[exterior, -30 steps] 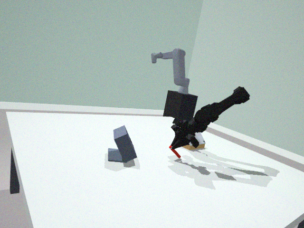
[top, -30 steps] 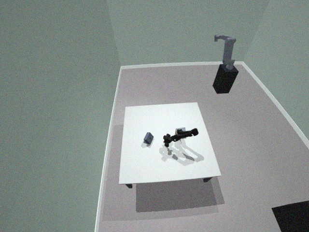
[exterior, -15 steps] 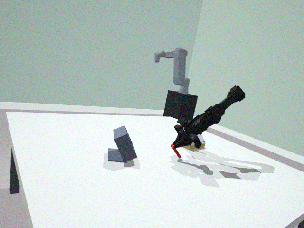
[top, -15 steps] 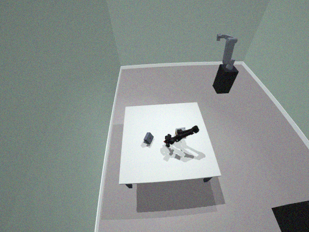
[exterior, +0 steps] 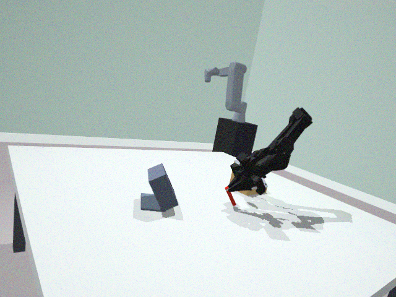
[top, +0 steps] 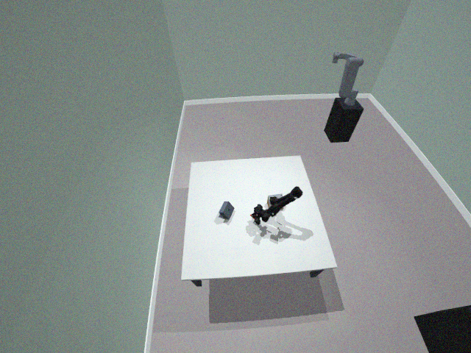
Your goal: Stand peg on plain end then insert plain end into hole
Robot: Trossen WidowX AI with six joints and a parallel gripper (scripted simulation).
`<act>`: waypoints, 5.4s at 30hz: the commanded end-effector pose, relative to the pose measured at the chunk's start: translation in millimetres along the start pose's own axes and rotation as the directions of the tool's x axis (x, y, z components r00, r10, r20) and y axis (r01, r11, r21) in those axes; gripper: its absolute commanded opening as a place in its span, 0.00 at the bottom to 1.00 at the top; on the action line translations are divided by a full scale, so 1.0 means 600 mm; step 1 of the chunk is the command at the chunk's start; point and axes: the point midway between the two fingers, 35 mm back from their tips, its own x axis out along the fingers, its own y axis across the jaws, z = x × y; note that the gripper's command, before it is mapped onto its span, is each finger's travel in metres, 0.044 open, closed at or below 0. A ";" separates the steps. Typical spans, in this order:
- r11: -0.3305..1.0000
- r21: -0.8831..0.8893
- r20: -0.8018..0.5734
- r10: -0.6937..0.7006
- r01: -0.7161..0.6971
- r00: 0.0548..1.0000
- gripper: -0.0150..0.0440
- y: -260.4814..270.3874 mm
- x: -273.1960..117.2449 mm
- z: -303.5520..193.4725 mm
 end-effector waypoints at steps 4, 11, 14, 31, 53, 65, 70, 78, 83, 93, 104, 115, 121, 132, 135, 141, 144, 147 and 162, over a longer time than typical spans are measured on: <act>1.000 0.003 0.054 -0.010 0.010 0.998 0.34 -0.008 -0.005 -0.007; 1.000 0.004 0.114 -0.011 0.010 0.993 0.34 -0.008 -0.012 -0.011; 1.000 0.005 0.140 -0.011 0.010 0.990 0.34 -0.008 -0.015 -0.013; 1.000 0.006 0.283 -0.013 0.011 0.959 0.34 -0.009 -0.029 -0.026; 1.000 0.007 0.419 -0.015 0.013 0.908 0.34 -0.010 -0.043 -0.042; 1.000 -0.003 0.412 -0.016 0.019 0.911 0.34 -0.013 -0.044 -0.046; 1.000 -0.007 0.410 -0.015 0.019 0.912 0.34 -0.013 -0.042 -0.049; 1.000 -0.011 0.412 -0.014 0.020 0.911 0.34 -0.014 -0.044 -0.051; 1.000 -0.013 0.415 -0.014 0.021 0.910 0.34 -0.016 -0.045 -0.053; 1.000 -0.015 0.427 -0.011 0.019 0.904 0.34 -0.020 -0.047 -0.057; 1.000 -0.018 0.444 -0.006 0.015 0.896 0.34 -0.024 -0.049 -0.060; 1.000 -0.022 0.460 0.000 0.012 0.888 0.34 -0.029 -0.051 -0.062; 1.000 -0.026 0.469 0.003 0.010 0.883 0.34 -0.031 -0.052 -0.064; 1.000 -0.030 0.477 0.006 0.009 0.879 0.47 -0.034 -0.053 -0.061; 1.000 -0.030 0.477 0.006 0.009 0.879 0.47 -0.034 -0.053 -0.061; 1.000 -0.030 0.477 0.006 0.009 0.879 0.47 -0.034 -0.053 -0.061; 1.000 -0.030 0.477 0.006 0.009 0.879 0.47 -0.034 -0.053 -0.061; 1.000 -0.030 0.477 0.006 0.009 0.879 0.47 -0.034 -0.053 -0.061; 1.000 -0.030 0.477 0.006 0.009 0.879 0.47 -0.034 -0.053 -0.061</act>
